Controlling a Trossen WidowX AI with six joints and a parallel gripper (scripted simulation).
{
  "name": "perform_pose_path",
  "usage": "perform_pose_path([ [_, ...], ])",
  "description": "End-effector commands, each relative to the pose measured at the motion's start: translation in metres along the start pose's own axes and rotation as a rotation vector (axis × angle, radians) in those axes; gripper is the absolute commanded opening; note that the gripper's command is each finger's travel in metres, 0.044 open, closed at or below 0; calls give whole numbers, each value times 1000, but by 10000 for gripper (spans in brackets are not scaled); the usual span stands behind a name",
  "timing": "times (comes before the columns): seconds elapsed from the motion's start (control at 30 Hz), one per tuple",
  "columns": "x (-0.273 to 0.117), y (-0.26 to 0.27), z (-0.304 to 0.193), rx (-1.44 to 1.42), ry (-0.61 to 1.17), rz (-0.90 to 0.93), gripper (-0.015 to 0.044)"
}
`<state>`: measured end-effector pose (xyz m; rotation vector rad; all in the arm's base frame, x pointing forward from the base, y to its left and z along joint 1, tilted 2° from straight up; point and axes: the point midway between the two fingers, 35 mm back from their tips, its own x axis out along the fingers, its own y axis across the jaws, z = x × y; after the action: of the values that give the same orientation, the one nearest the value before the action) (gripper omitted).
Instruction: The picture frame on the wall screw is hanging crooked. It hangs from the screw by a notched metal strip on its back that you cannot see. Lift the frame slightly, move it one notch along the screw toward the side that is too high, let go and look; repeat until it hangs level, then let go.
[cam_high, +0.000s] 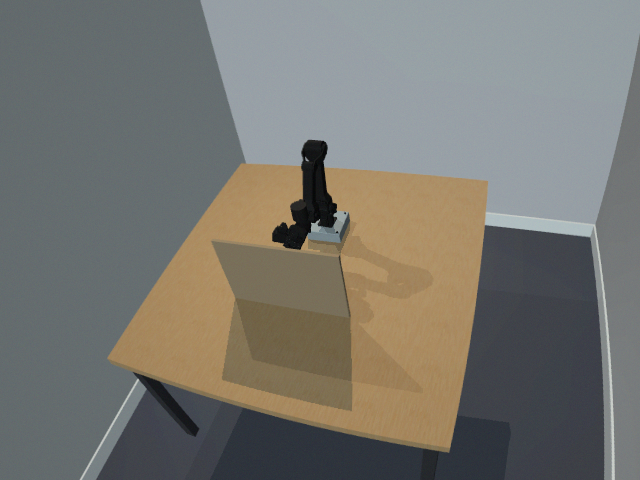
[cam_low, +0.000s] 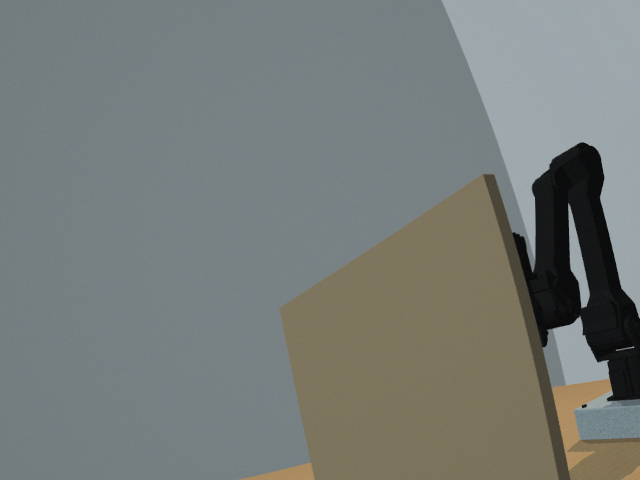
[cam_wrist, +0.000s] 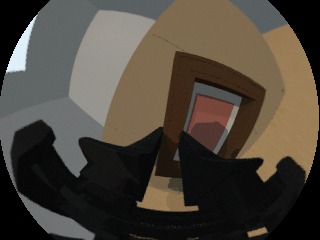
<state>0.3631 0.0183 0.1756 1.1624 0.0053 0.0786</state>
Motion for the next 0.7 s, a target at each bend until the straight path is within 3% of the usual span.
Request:
perform_pose_path([
  [0.0,0,-1,0,5,0,0,0],
  [0.67,0,1,0,126,0,0,0],
])
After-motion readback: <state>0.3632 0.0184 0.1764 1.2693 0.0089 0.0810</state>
